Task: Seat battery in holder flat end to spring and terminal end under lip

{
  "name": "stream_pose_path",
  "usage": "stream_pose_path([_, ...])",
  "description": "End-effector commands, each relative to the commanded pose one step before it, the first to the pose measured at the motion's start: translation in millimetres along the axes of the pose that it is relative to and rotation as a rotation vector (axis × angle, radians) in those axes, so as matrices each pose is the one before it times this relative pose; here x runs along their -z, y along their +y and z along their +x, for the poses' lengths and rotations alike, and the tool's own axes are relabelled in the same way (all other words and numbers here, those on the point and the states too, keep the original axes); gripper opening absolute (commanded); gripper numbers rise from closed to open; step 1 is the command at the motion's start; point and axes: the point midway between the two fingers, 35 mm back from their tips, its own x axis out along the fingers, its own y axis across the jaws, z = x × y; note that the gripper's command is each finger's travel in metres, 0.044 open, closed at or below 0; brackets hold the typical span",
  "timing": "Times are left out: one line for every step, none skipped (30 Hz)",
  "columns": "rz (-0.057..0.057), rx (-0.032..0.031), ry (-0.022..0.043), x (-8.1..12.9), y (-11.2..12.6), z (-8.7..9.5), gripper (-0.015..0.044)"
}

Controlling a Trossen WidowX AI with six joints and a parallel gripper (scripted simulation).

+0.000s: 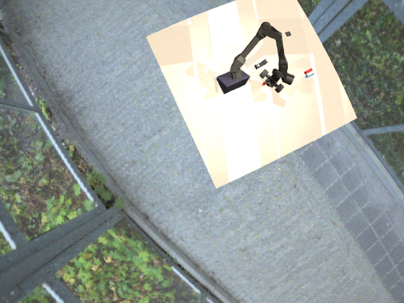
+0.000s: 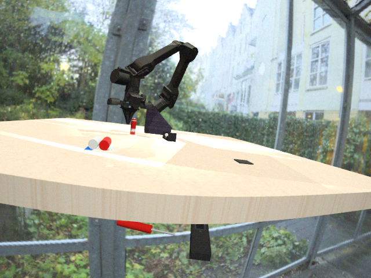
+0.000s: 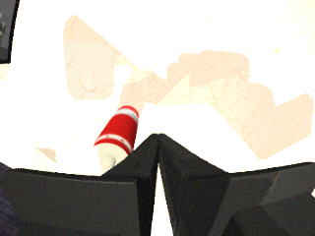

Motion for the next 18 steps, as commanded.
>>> stream_pose_path([-0.0004, 0.0067, -0.0077, -2.56, 5.49, -2.22, 0.0])
stream_pose_path([0.0001, -0.00008, 0.00001, -0.07, 1.67, -0.02, 0.0])
stream_pose_path([0.0001, -0.00009, 0.00001, -0.06, 1.67, -0.01, 0.0])
stream_pose_path([0.0, -0.00009, 0.00001, -0.05, 1.67, -0.01, 0.0])
stream_pose_path([0.0, -0.0001, 0.00001, -0.04, 1.67, 0.0, 0.0])
stream_pose_path([0.0, -0.0001, 0.00001, -0.03, 1.67, 0.0, 0.0])
stream_pose_path([0.0, -0.0001, 0.00001, -0.02, 1.67, 0.01, 0.0])
stream_pose_path([0.0, -0.00011, 0.00001, -0.01, 1.67, 0.01, 0.0])
stream_pose_path([0.0, -0.00011, 0.00001, 0.0, 1.67, 0.02, 0.0])
stream_pose_path([0.0, -0.00011, 0.00001, 0.01, 1.67, 0.02, 0.0])
stream_pose_path([0.0, -0.00012, 0.0, 0.03, 1.67, 0.03, 0.0])
stream_pose_path([0.0, -0.00012, 0.0, 0.04, 1.67, 0.04, 0.0])
stream_pose_path([0.0, -0.00013, 0.0, 0.05, 1.67, 0.04, 0.0])
stream_pose_path([0.0, -0.00013, 0.0, 0.06, 1.67, 0.05, 0.0])
stream_pose_path([0.0, -0.00013, 0.0, 0.07, 1.67, 0.05, 0.0])
stream_pose_path([0.0, -0.00014, 0.0, 0.08, 1.67, 0.06, 0.0])
stream_pose_path([0.0, -0.00014, 0.0, 0.09, 1.67, 0.06, 0.0])
stream_pose_path([0.0, -0.00014, 0.0, 0.1, 1.67, 0.07, 0.0])
